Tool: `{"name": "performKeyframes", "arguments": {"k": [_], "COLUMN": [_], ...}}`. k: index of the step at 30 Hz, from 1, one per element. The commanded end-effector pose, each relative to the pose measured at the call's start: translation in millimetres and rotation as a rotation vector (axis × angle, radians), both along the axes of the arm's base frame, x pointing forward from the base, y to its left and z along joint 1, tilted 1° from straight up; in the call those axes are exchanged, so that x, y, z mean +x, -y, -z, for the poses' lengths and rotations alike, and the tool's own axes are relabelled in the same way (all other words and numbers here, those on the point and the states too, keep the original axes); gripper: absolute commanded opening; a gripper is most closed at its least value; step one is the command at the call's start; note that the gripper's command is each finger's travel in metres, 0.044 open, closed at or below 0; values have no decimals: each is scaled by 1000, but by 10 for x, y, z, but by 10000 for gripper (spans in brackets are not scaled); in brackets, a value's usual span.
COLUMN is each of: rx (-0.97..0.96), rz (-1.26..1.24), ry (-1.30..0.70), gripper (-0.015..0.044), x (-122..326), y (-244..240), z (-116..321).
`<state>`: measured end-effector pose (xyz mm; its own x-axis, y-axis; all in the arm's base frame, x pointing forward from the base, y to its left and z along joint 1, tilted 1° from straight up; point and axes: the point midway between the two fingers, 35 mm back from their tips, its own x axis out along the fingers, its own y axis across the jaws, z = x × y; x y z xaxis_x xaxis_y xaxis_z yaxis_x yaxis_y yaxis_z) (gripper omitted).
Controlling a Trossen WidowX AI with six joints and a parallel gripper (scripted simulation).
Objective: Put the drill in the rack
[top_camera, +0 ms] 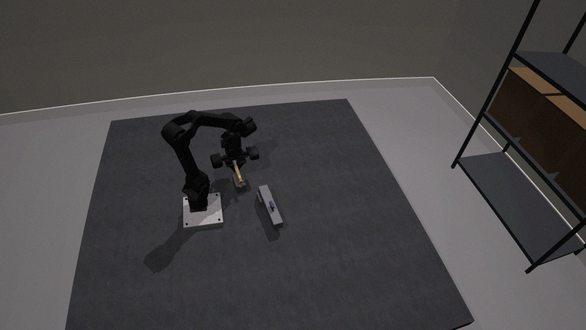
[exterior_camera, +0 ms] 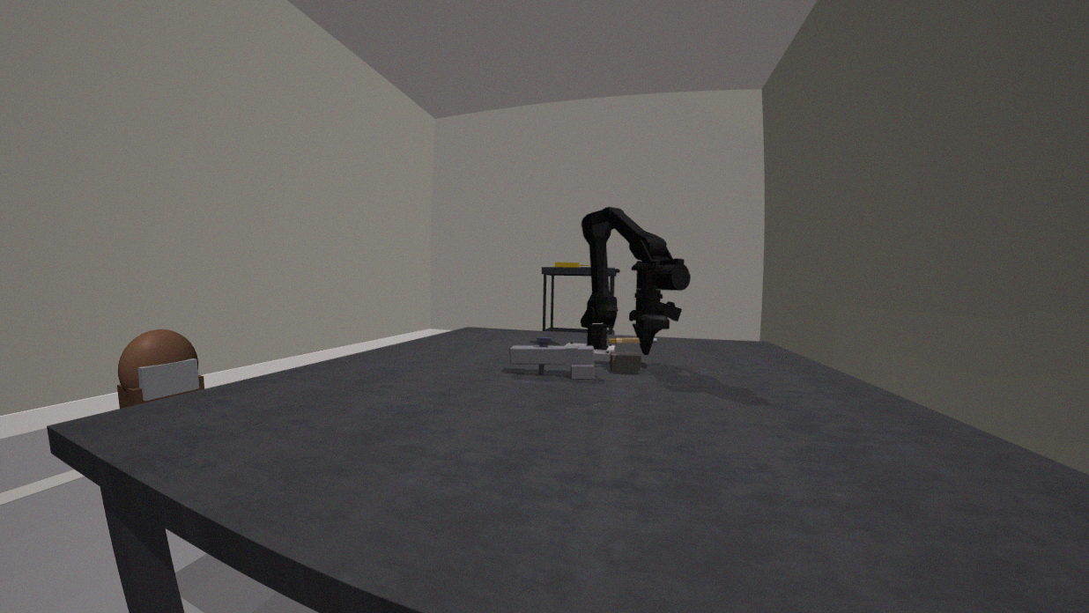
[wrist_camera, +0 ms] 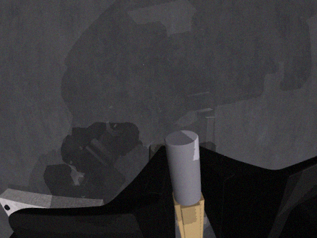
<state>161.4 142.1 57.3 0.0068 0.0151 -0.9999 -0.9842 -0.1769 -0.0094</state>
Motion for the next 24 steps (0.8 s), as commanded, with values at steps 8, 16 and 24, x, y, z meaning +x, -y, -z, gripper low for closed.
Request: {"name": "performKeyframes", "arguments": {"k": [8,16,24], "rx": [2,2,2], "rz": [4,4,4], "ry": [-1,-1,-1], "gripper": [0,0,0], "x": [-10,-5,-4], "y": [-6,-8,-17], "z": [118,219,312]}}
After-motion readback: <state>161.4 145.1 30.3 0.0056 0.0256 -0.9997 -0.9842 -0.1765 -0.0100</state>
